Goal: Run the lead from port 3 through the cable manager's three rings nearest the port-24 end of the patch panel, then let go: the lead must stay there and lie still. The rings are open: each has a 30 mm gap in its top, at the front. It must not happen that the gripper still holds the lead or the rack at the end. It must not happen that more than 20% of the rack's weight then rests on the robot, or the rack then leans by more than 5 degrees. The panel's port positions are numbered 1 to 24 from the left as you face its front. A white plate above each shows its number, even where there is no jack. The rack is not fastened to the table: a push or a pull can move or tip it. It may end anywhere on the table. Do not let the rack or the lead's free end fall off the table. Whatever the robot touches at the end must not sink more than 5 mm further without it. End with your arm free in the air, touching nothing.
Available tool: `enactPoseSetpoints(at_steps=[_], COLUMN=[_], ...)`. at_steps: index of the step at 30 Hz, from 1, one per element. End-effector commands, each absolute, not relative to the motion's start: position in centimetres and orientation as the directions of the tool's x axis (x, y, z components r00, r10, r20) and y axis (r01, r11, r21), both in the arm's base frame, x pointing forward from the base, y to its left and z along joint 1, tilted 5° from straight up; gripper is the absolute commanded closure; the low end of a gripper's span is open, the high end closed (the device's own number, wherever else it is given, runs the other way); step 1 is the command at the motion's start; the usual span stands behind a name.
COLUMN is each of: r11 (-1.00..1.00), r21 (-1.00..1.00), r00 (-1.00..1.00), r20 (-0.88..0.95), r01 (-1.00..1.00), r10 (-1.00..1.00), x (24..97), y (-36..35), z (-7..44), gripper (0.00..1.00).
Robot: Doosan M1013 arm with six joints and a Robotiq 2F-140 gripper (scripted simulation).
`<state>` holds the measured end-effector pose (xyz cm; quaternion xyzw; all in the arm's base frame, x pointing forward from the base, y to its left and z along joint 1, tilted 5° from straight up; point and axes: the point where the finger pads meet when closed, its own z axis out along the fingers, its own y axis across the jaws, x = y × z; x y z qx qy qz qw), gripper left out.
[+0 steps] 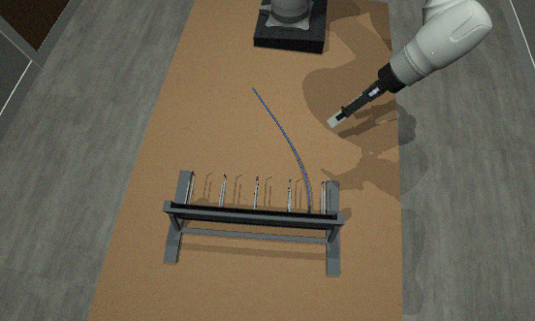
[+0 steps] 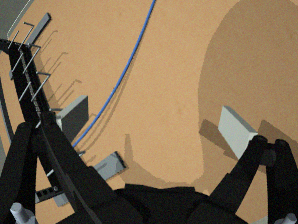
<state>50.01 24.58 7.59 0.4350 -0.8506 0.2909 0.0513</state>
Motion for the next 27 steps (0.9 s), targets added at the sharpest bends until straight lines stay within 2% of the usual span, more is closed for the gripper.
enactPoseSetpoints(at_steps=[1, 13, 27], r11=[0.468, 0.444, 0.336], r21=[-0.42, -0.221, -0.03], r00=[-0.613, -0.496, -0.334], r20=[0.344, 0.357, 0.222], r01=[-0.778, -0.868, -0.941], r10=[-0.711, -0.792, -0.916], x=[50.2, 50.8, 50.8], y=[23.1, 15.6, 5.9], z=[7.7, 8.5, 10.3], gripper=[0.0, 0.0, 0.0])
